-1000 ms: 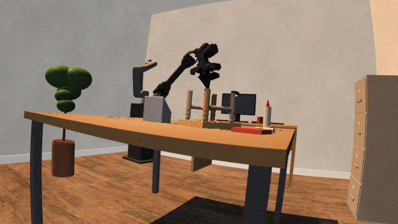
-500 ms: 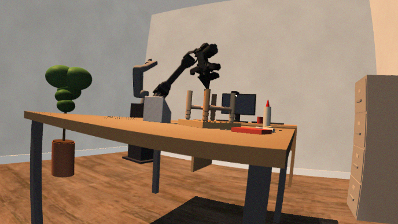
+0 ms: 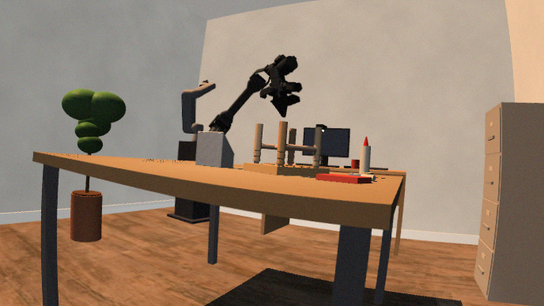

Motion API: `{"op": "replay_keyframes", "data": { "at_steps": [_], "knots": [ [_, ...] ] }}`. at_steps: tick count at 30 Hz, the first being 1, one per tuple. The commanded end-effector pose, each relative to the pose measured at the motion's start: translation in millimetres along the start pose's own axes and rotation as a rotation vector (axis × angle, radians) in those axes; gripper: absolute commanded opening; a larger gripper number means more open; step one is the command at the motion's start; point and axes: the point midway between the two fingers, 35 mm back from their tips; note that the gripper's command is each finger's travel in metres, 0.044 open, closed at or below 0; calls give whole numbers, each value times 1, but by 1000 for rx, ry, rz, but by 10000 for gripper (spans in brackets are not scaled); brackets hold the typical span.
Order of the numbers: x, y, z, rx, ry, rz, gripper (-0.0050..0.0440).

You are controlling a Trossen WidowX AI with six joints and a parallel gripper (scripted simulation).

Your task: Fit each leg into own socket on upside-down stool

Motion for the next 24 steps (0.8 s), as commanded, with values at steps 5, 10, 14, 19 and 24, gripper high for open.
{"op": "replay_keyframes", "data": {
  "at_steps": [5, 10, 14, 19, 24],
  "knots": [
    [-1, -5, 13, -10, 4, 7, 0],
    [12, 24, 28, -1, -8, 41, 0],
    [22, 47, 41, 2, -15, 73, 0],
    [40, 92, 59, 5, -31, 132, 0],
    [56, 135, 68, 5, -46, 185, 0]
  ]
}}
Point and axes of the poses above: the point midway between the two fingers, 35 mm back from their tips, its own z axis back along the fingers, its own x axis across the jaws, y = z × x, and after that the axes turned 4 degrees about z, right-handed
